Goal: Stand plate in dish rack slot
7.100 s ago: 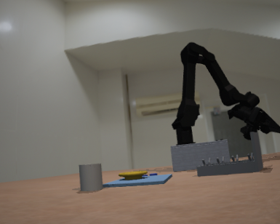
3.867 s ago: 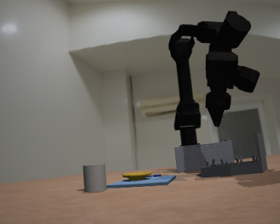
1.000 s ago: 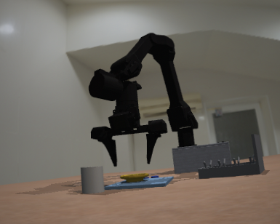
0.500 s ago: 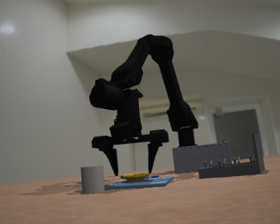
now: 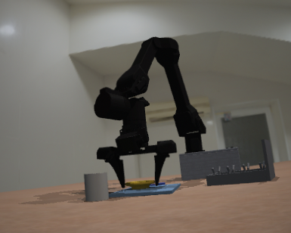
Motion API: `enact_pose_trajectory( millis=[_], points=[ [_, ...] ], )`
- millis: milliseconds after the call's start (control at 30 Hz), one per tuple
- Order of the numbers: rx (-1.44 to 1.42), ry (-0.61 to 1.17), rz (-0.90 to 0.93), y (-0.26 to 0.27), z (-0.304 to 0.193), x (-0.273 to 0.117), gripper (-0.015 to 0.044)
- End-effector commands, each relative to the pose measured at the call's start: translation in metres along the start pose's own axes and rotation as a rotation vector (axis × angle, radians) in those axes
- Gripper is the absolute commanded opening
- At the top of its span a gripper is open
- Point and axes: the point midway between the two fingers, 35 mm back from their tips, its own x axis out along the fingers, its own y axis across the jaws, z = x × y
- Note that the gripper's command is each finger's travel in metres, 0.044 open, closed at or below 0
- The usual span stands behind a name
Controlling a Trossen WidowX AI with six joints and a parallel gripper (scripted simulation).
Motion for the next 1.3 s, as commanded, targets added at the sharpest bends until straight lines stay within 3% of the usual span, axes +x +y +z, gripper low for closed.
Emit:
enact_pose_trajectory(
  millis=[0, 300, 700, 1267],
  points=[
    [0.002, 0.001, 0.004, 0.001, -0.001, 0.001, 0.0365],
    [0.002, 0.001, 0.004, 0.001, -0.001, 0.001, 0.0305],
    [0.002, -0.001, 0.003, -0.006, 0.011, -0.054, 0.0],
    [0.002, -0.001, 0.002, -0.008, 0.015, -0.146, 0.0]
  ],
)
